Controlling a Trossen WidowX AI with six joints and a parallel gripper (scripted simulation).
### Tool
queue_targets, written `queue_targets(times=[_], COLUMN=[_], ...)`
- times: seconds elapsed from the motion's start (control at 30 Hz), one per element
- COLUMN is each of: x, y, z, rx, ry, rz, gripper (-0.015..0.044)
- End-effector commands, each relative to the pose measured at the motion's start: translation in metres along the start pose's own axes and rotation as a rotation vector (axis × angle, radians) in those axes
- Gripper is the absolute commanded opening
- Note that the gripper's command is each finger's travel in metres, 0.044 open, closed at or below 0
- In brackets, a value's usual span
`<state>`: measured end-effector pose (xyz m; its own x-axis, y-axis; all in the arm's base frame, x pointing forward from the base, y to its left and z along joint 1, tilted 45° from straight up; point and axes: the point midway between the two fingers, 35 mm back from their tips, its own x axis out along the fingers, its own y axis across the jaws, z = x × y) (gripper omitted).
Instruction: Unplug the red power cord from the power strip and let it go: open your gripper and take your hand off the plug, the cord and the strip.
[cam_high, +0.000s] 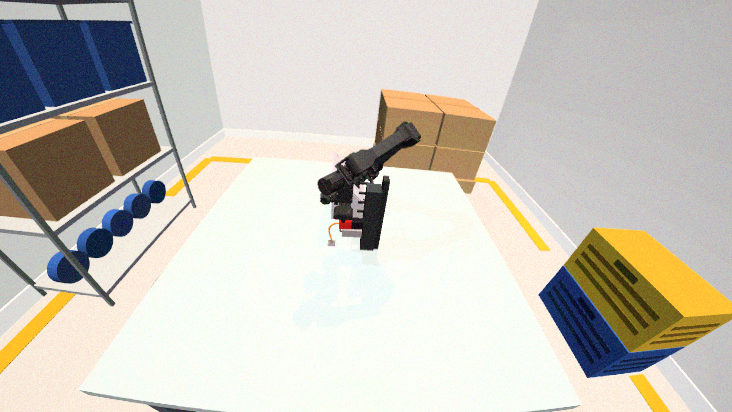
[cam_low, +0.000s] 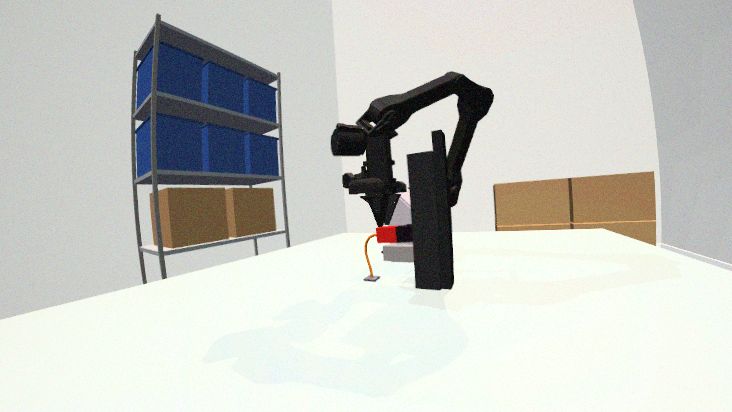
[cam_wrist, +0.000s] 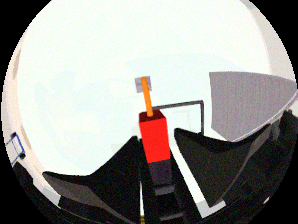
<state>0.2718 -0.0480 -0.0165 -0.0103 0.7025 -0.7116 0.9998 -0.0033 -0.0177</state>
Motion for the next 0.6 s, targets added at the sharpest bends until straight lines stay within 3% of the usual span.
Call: queue_targets(times=[0.0,0.3,0.43,0.57], x=[0.0035,0.0122,0.0095,0.0095], y=[-0.0006,-0.0006,0.0001,0.0001], z=[-0.0013,-0.0015,-0.0006,-0.0006], rx=[0.005,0.005,0.000,0.000], ry=[0.005,0.006,0.000,0.000], rz=[0.001,0.001,0.001,0.001], gripper=[0.0160,0.0160,0.0055,0.0028])
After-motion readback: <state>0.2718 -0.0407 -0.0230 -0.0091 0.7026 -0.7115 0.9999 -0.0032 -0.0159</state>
